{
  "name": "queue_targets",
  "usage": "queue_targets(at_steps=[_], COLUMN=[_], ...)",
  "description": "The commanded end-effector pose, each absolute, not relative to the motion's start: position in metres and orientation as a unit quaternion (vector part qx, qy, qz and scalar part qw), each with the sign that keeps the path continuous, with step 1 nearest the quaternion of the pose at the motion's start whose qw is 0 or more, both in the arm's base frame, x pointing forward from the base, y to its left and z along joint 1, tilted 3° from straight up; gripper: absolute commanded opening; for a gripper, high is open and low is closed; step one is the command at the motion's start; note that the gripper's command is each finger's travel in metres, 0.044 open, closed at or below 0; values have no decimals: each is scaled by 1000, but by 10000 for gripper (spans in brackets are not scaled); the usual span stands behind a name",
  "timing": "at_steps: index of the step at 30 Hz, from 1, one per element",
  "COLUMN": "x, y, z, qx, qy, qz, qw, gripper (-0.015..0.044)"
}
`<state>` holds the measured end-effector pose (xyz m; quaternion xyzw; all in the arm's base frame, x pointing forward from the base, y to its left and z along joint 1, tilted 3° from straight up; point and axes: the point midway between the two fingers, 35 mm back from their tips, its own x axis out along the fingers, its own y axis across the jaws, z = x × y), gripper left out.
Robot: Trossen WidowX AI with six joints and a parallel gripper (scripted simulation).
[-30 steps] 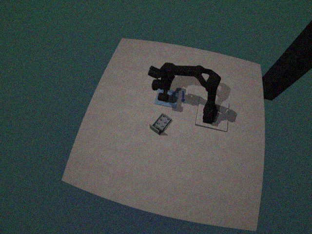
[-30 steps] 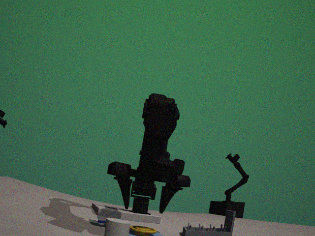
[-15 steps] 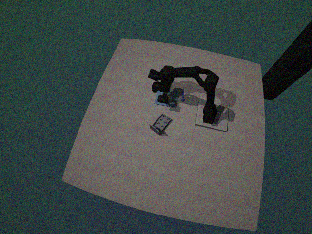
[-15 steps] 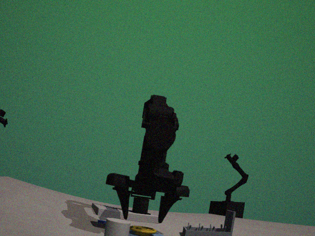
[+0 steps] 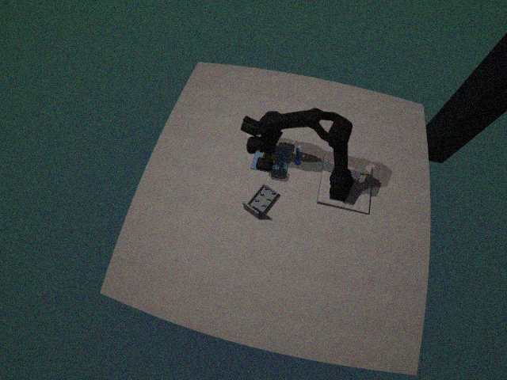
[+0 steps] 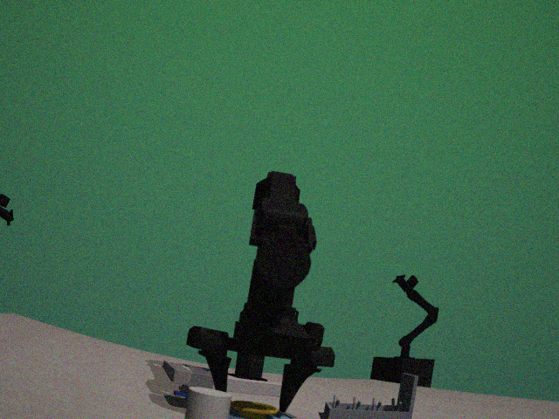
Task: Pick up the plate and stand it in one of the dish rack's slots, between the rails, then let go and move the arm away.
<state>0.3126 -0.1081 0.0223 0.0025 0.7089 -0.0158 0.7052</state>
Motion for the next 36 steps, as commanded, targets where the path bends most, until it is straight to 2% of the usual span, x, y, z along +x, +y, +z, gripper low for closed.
queue_targets(at_steps=[1,2,4,12,23,33,36], x=[310,310,310,310,310,319,321], y=[-106,-106,-106,-106,-106,-109,-109], z=[14,13,13,13,13,45,58], qx=[7,7,7,7,7,7,7], qy=[712,712,712,712,712,711,711], qz=[-15,-15,-15,-15,-15,-15,-16], qw=[702,702,702,702,702,703,703], gripper=[400,400,348,347,273,11,0])
